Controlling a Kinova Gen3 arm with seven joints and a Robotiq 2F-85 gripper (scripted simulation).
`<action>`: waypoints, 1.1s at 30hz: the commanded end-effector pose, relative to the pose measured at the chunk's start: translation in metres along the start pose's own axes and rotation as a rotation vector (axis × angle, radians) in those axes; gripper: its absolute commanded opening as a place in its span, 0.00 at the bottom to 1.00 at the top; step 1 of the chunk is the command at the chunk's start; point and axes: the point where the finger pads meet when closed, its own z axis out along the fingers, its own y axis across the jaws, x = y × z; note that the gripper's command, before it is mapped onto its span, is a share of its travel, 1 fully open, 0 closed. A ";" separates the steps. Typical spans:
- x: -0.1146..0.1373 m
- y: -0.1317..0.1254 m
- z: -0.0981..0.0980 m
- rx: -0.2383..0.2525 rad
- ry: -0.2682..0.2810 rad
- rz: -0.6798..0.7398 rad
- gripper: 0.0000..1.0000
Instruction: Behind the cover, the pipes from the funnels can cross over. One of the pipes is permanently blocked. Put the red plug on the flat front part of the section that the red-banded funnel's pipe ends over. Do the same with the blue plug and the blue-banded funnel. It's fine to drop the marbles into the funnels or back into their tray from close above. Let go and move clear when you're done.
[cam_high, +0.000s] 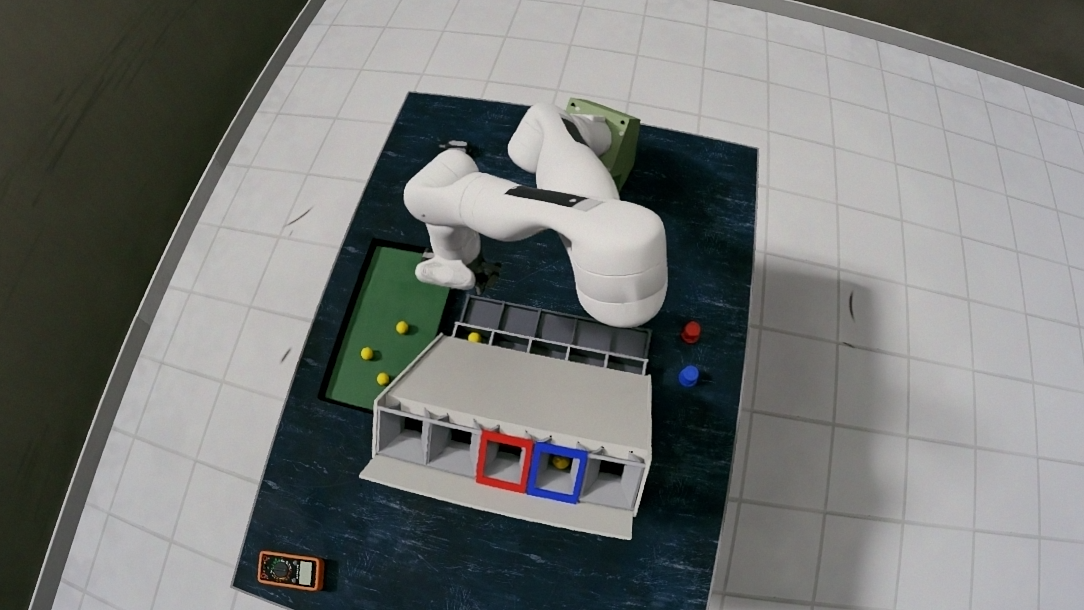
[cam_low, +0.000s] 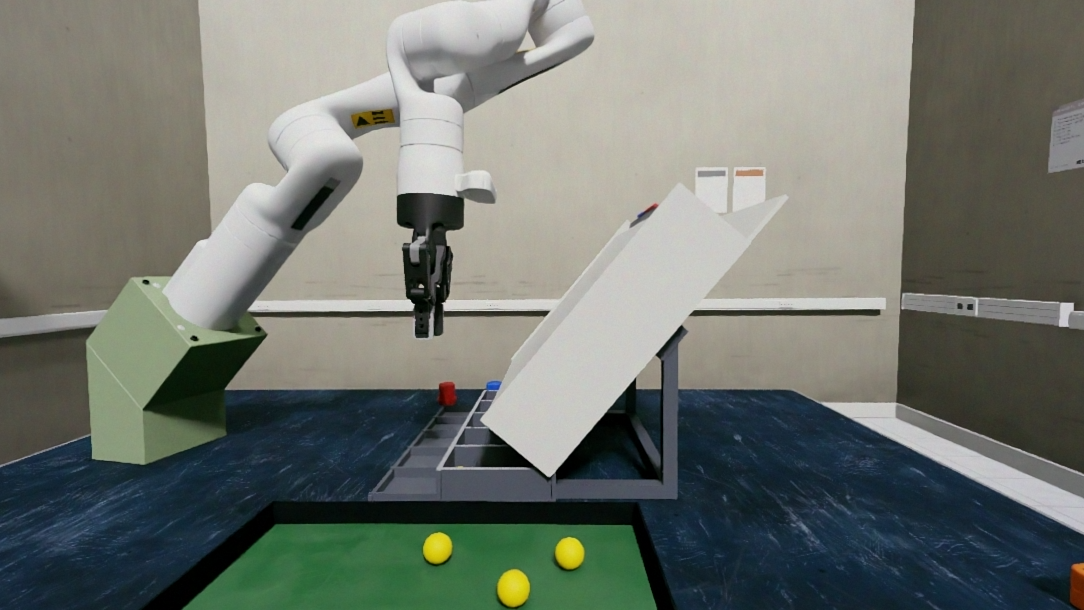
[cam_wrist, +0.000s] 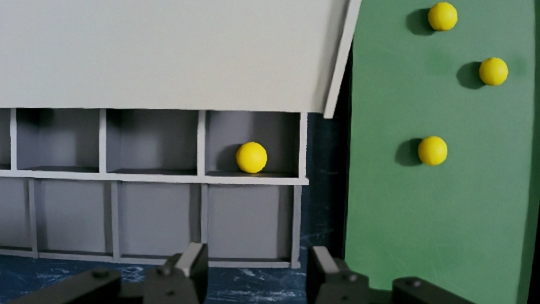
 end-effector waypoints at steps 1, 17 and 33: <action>0.000 0.001 0.002 -0.004 0.009 0.003 0.50; 0.040 0.139 0.041 0.000 0.000 0.000 0.50; 0.044 0.154 0.045 0.026 0.028 -0.014 0.50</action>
